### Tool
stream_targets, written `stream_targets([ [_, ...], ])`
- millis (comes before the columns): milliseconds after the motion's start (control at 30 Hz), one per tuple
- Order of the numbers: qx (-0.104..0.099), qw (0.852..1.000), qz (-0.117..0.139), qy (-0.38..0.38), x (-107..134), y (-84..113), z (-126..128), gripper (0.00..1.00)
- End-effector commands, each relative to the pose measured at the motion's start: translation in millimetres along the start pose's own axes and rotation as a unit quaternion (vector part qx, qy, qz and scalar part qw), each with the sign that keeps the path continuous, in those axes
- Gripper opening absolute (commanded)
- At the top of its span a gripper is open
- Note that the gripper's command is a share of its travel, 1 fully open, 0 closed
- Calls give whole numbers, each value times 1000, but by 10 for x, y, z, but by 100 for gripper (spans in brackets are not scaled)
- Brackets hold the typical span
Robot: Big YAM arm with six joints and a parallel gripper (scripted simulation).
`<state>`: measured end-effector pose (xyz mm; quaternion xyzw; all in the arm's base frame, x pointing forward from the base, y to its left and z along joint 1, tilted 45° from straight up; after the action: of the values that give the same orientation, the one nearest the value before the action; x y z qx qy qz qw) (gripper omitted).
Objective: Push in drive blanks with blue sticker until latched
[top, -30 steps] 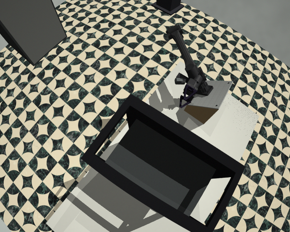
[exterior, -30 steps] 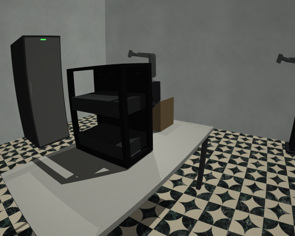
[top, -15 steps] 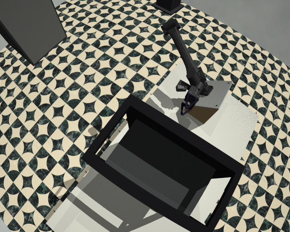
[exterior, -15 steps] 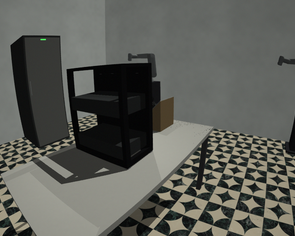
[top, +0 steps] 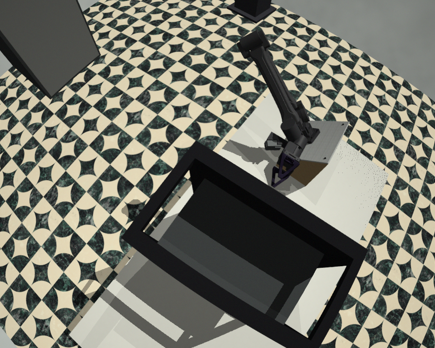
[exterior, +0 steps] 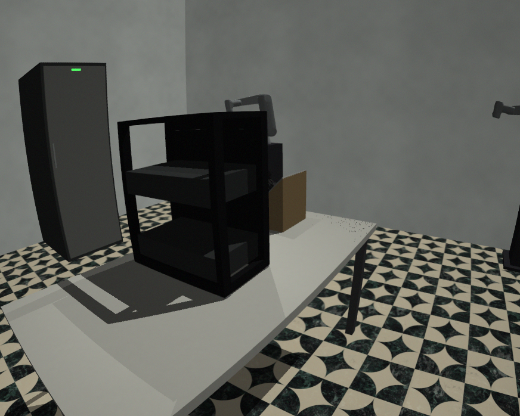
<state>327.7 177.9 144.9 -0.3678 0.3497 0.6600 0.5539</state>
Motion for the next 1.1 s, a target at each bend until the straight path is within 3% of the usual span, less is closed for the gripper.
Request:
stream_targets([
  [0,-21,999,-27,-16,-114,-212,248,100],
  [367,-15,999,-29,-16,1,-424,228,100],
  [1067,-16,999,-26,-15,37,-445,241,100],
])
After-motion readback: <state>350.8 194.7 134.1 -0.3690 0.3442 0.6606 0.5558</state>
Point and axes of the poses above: the point where the finger pads meet when closed, its own y axis back along the fingers, its own z axis across the jaws, x = y × z, the point moved 2 cm from there along y, back along the fingers, and after that the axes turned 15 degrees about y, right-handed, at the moved point
